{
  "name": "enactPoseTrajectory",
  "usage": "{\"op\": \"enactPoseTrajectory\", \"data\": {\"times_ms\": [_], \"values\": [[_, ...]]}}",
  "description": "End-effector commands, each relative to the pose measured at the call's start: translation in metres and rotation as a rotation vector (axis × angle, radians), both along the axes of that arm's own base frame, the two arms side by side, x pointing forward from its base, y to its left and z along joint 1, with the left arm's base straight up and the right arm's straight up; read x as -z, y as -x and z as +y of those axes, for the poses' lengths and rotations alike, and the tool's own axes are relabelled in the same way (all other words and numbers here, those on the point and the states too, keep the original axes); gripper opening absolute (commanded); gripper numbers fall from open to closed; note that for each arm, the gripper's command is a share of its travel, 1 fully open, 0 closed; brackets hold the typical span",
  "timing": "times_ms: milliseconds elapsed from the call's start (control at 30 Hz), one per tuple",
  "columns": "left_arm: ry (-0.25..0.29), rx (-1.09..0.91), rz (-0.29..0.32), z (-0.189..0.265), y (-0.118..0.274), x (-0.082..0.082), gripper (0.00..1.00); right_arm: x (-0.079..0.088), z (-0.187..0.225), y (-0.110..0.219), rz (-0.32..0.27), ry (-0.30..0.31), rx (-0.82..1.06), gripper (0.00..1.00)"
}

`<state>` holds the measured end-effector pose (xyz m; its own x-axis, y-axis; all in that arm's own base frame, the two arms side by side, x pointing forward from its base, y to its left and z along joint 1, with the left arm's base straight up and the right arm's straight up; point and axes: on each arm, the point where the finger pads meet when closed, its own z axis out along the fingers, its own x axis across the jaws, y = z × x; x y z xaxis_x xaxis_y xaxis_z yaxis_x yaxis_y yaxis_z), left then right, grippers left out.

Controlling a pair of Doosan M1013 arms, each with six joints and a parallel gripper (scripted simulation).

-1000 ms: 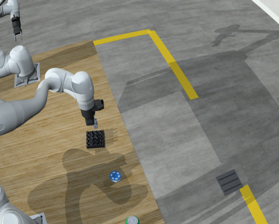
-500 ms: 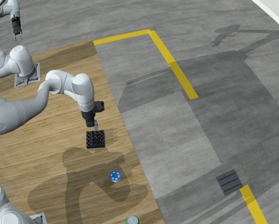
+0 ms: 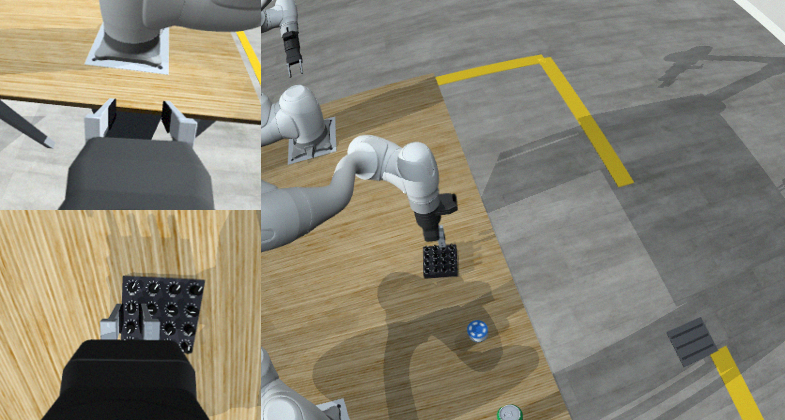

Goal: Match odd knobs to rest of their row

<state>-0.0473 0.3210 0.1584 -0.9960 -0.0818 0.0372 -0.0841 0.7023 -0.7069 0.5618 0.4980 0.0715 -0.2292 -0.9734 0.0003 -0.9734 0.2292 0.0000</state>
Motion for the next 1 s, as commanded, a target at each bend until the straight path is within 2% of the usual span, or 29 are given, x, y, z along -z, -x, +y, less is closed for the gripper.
{"op": "enactPoseTrajectory", "data": {"times_ms": [0, 967], "values": [[-0.001, 0.0, 0.0, 0.0003, 0.0001, -0.0004, 1.0, 0.0022, 0.0003, -0.0003, -0.001, -0.001, 0.0, 0.46], [-0.001, 0.0, 0.0, 0.0003, 0.0001, -0.0004, 1.0, 0.0093, 0.0003, -0.0003, -0.001, -0.001, 0.0, 0.46]]}}
